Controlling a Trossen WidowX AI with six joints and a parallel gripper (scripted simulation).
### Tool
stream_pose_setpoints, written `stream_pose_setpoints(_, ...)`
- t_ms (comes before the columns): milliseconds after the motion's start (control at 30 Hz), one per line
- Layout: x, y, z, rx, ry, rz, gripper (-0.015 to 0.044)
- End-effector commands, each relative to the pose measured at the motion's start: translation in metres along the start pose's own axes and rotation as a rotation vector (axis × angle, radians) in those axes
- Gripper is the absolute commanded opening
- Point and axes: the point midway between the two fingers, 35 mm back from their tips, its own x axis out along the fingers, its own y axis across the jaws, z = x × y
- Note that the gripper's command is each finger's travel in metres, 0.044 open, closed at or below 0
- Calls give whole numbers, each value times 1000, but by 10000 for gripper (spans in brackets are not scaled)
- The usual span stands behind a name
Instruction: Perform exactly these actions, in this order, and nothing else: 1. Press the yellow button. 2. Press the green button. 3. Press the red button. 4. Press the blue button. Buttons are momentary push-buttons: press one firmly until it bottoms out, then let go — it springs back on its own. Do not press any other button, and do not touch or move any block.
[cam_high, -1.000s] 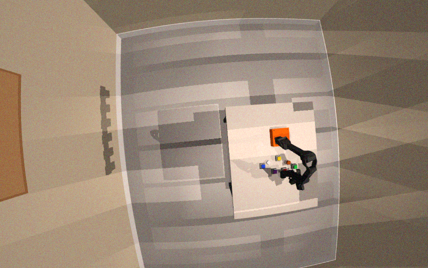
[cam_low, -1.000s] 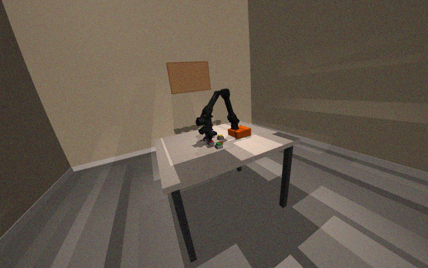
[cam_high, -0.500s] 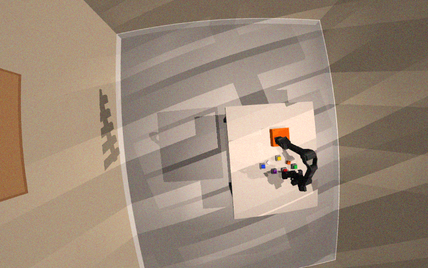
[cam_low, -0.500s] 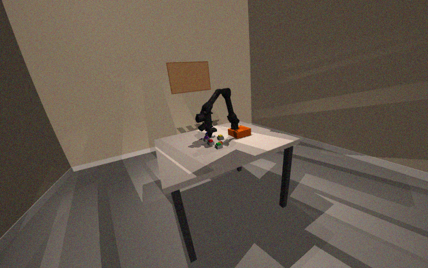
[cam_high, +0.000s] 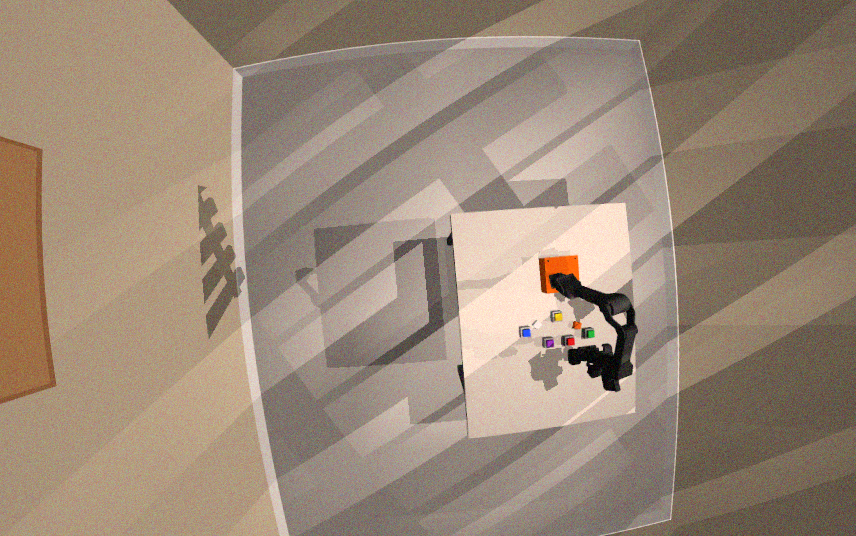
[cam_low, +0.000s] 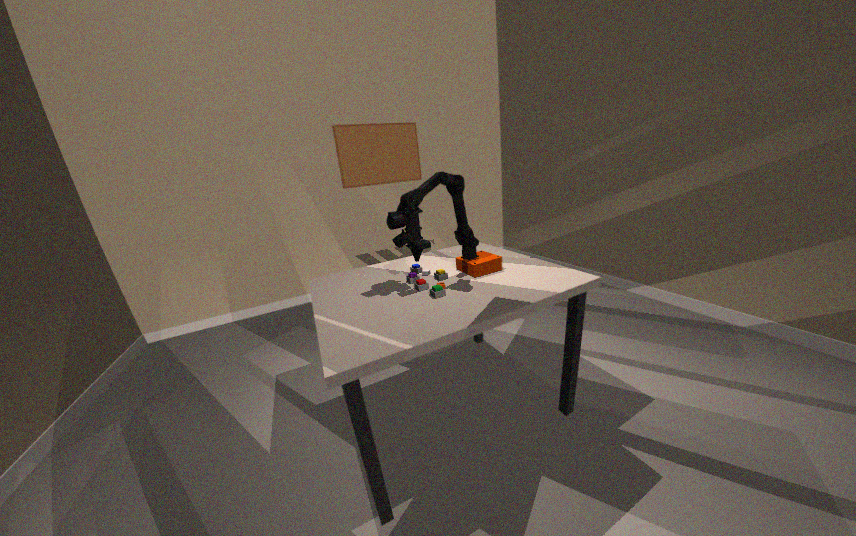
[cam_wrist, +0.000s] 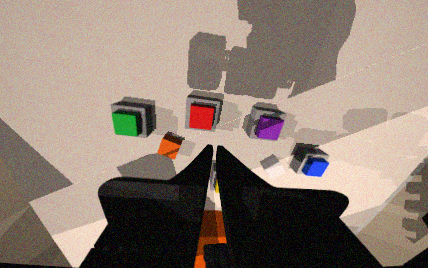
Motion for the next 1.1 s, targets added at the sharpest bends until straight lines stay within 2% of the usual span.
stream_pose_setpoints(0, -3, -50, -3, 14, 1, -3, 20)
stream_pose_setpoints(400, -5, -197, -68, 14, 5, -15, 20)
stream_pose_setpoints(667, -2, -204, -73, 14, 5, -16, 20)
stream_pose_setpoints(833, 54, -205, -74, 14, 5, -16, 20)
stream_pose_setpoints(1067, 58, -205, -74, 14, 5, -16, 20)
